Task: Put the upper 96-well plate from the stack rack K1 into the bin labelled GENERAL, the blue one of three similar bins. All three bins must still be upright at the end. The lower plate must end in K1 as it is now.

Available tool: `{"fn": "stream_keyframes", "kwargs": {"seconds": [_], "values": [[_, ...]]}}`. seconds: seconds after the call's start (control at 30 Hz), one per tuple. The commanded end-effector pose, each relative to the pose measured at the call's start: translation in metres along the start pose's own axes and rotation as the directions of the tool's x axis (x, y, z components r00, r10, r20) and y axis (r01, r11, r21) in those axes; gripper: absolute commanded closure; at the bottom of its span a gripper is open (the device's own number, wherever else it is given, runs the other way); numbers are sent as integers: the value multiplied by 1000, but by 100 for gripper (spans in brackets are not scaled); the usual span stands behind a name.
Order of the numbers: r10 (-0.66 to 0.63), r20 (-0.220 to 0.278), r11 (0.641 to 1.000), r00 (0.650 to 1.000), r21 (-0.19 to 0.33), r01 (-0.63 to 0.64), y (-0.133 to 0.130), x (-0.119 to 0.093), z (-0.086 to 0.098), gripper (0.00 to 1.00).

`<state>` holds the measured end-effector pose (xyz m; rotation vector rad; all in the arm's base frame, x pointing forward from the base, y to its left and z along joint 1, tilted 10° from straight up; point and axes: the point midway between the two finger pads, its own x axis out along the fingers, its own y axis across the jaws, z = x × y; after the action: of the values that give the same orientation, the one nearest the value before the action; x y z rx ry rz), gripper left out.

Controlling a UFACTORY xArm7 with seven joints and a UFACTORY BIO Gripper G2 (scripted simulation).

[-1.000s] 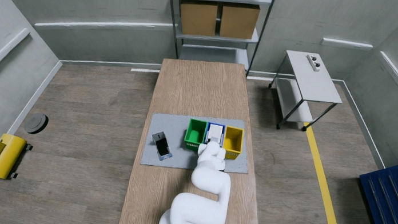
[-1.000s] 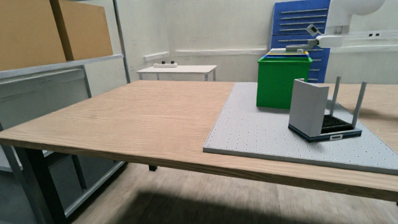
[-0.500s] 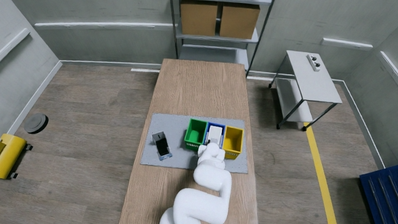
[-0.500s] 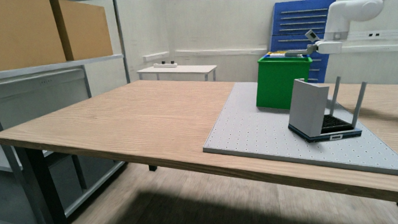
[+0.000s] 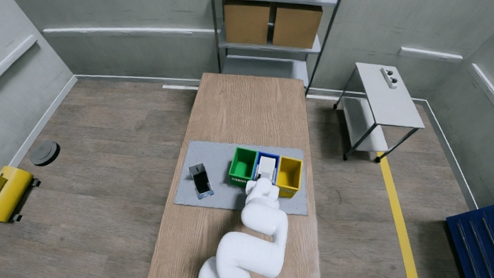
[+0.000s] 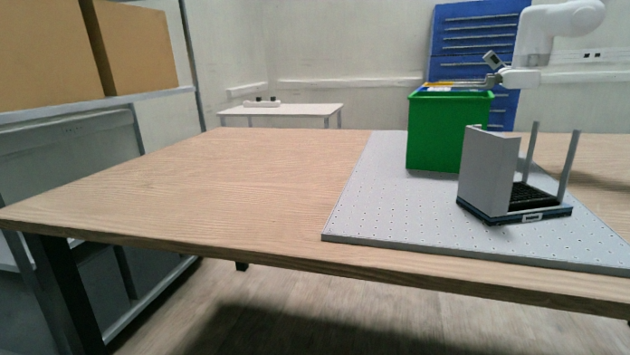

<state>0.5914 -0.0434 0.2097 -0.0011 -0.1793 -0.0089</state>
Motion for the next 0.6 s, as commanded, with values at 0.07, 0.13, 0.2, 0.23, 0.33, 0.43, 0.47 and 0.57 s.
{"fn": "stream_keyframes", "kwargs": {"seconds": [0.07, 0.13, 0.2, 0.23, 0.33, 0.43, 0.47, 0.57], "values": [[0, 2, 1000, 1000, 0, 0, 0, 1, 1, 100], [0, 2, 1000, 1000, 0, 0, 0, 1, 1, 100], [0, 2, 1000, 1000, 0, 0, 0, 1, 1, 100], [0, 2, 1000, 1000, 0, 0, 0, 1, 1, 82], [0, 2, 1000, 1000, 0, 0, 0, 1, 1, 82], [0, 2, 1000, 1000, 0, 0, 0, 1, 1, 82], [0, 2, 1000, 1000, 0, 0, 0, 1, 1, 82], [0, 2, 1000, 1000, 0, 0, 0, 1, 1, 82]]}}
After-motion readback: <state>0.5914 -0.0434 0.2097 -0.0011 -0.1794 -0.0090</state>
